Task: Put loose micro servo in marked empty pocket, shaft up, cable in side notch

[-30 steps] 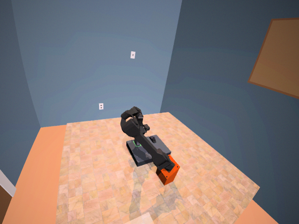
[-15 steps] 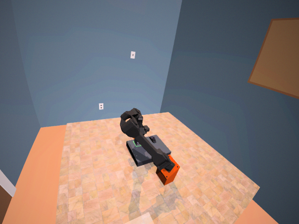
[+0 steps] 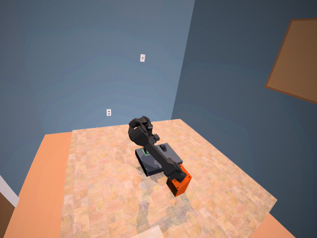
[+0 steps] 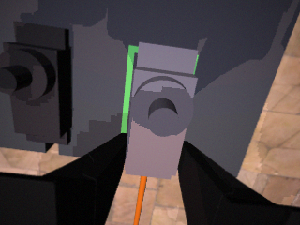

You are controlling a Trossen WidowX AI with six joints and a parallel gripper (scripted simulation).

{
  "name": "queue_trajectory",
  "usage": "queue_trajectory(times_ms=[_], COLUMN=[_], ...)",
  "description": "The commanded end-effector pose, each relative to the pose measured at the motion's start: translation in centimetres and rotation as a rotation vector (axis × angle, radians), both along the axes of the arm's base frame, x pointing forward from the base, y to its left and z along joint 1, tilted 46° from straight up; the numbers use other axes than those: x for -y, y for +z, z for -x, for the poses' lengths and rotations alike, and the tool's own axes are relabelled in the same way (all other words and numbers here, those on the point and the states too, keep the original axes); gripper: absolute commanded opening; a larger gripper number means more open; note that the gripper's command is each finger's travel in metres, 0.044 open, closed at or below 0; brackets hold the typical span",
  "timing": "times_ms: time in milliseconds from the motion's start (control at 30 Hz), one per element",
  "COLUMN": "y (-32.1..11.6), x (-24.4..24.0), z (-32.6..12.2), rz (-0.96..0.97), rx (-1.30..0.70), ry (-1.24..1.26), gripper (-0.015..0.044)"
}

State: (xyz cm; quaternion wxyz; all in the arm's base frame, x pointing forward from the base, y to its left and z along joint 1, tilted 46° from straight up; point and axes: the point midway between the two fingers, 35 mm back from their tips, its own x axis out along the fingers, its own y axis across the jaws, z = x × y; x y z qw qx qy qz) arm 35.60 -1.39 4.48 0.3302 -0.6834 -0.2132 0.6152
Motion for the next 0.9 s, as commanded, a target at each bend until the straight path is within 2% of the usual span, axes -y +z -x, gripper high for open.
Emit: queue_trajectory(times_ms=[0,867], y=[-0.3,-1.7], x=[-0.2,-1.7], z=[0.0,-0.3], rz=[-0.006,-0.007], rx=[-0.004,-0.004], ry=[-0.004,-0.004], gripper=[0.0,0.0])
